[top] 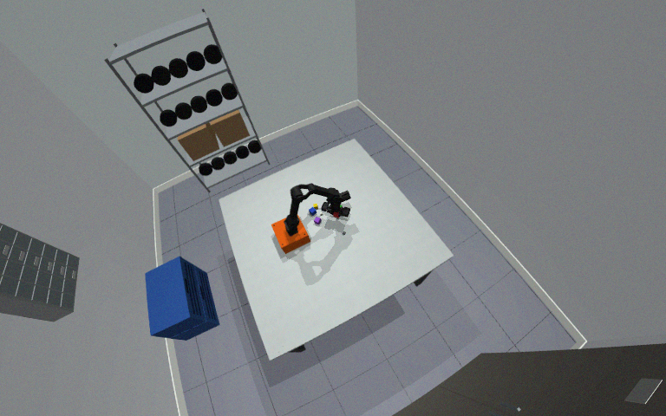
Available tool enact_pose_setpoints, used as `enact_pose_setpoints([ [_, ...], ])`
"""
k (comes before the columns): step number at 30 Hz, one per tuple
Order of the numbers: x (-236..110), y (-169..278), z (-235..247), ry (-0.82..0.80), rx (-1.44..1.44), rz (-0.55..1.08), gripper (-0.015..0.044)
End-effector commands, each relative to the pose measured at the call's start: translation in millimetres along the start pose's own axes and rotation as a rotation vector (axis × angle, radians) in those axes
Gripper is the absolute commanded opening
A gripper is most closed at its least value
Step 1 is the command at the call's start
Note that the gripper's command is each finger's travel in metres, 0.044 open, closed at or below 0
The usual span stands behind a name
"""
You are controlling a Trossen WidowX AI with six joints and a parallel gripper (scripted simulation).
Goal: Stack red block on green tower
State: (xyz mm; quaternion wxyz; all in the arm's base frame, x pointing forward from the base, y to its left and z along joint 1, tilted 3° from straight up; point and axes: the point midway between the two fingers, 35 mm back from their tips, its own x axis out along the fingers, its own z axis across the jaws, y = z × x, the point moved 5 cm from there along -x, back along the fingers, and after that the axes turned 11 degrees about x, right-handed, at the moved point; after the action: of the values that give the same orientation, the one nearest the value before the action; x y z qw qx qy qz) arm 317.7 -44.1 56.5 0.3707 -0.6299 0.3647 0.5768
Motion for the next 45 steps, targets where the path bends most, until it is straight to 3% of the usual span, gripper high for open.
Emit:
enact_pose_setpoints([
  [1,-22,0,-1,0.006,0.002,0.001,0.0000],
  [13,-73,0,0,0.006,0.002,0.001,0.0000],
  [22,-73,-5,0,0.006,0.002,0.000,0.0000],
  [34,-74,-58,15,0.005,0.002,-0.004,0.0000],
  [45,-60,-49,14,0.005,0.002,-0.003,0.0000],
])
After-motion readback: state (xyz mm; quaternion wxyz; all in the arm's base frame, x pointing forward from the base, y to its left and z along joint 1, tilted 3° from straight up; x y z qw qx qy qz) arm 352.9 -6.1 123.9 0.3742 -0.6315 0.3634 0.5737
